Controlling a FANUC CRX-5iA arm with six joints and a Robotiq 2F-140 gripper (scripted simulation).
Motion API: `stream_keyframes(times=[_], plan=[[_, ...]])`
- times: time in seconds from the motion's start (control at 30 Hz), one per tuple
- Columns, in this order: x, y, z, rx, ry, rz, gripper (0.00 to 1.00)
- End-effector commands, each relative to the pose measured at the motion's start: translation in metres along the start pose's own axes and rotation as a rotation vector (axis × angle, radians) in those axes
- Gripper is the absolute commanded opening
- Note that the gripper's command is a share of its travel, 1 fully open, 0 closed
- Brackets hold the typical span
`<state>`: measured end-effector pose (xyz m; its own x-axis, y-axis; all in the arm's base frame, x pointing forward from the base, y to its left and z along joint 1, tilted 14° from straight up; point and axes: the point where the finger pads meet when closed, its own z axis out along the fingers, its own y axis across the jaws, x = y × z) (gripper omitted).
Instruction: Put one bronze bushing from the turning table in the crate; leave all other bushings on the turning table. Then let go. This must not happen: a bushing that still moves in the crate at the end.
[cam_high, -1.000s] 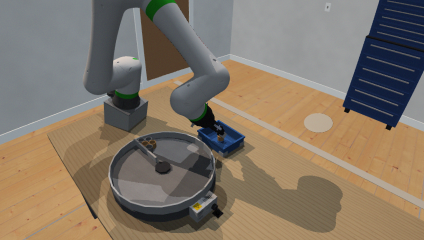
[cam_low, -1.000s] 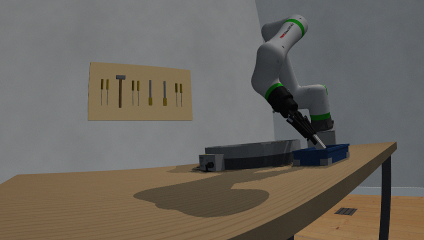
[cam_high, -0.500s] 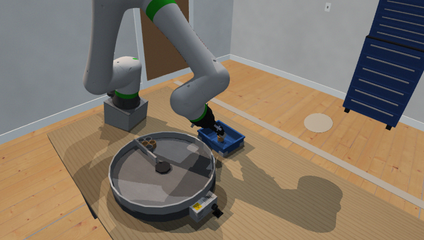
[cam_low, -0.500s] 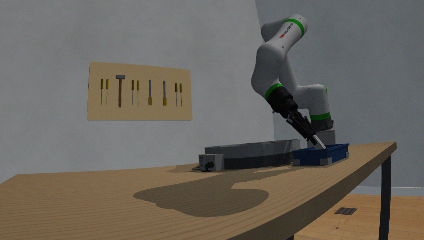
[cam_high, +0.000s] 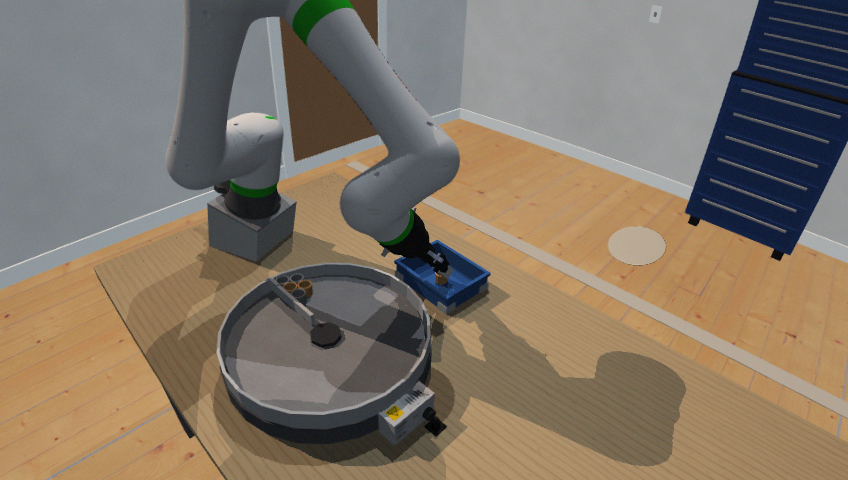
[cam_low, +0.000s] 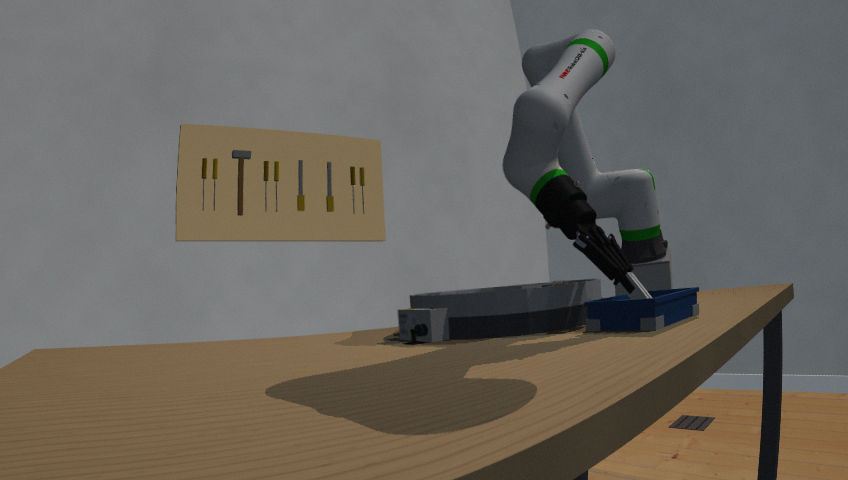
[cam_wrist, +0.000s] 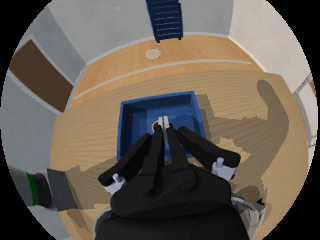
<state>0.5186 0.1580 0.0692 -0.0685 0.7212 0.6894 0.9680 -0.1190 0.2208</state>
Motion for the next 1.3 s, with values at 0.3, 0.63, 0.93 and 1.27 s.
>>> stream_keyframes(times=[0.3, 0.63, 0.93, 1.27], plan=[[-0.0001, 0.0002, 0.0001, 0.0, 0.0, 0.0, 0.0], [-0.0001, 0.0002, 0.0001, 0.0, 0.0, 0.0, 0.0], [-0.0001, 0.0002, 0.0001, 0.0, 0.0, 0.0, 0.0], [-0.0001, 0.0002, 0.0001, 0.0, 0.0, 0.0, 0.08]])
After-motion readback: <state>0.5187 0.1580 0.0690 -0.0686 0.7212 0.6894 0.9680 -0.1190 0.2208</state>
